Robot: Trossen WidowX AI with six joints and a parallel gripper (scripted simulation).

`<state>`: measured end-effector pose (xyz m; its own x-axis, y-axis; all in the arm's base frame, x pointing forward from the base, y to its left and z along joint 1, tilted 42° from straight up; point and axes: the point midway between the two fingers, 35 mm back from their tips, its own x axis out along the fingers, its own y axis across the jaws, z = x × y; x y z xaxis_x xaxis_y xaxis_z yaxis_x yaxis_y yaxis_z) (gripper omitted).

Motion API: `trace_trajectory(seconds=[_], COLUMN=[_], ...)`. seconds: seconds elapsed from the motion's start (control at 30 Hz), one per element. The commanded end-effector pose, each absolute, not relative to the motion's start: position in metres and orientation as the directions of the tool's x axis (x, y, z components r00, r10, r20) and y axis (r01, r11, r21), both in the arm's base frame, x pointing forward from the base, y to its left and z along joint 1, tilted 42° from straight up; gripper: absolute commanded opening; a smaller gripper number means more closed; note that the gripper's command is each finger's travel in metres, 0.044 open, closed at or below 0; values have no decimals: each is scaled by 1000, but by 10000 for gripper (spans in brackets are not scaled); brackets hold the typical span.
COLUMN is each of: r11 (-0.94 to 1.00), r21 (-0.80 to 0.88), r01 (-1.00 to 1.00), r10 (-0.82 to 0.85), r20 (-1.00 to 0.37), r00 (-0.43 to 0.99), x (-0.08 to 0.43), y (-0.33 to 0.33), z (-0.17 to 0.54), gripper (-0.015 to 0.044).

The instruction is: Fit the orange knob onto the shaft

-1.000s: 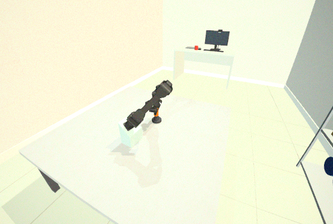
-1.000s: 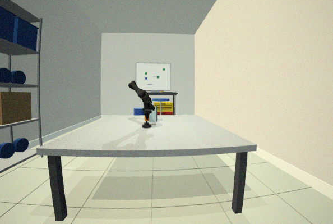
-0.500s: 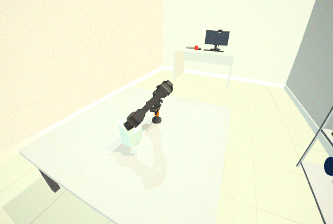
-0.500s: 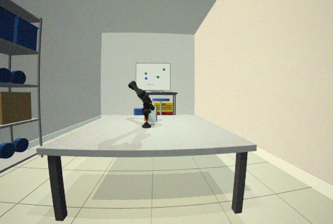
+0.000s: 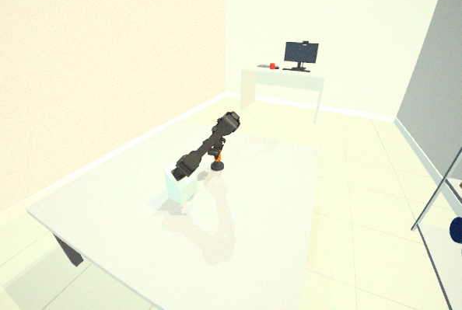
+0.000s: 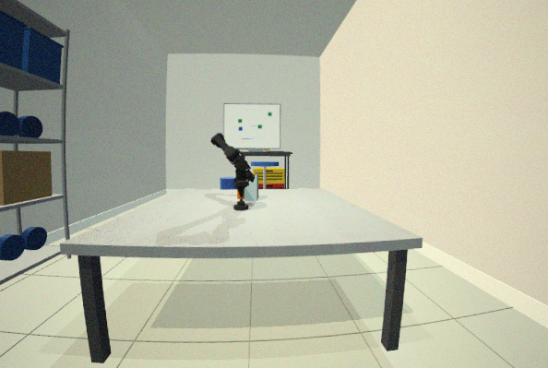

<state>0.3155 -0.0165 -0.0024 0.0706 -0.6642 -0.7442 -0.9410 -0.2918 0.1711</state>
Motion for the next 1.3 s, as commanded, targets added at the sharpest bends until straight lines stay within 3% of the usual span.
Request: trace_trajectory(seconds=[0.0, 1.07, 1.27], r11=[-295, -295, -406], r21=[170, 169, 275], r01=[-940, -940, -872], r10=[-662, -662, -662], r20=[-746, -746, -746], r00=[73, 73, 73], x=[313, 316, 315], y=[-15, -12, -13], z=[-3, -2, -3], gripper=[0, 0, 0])
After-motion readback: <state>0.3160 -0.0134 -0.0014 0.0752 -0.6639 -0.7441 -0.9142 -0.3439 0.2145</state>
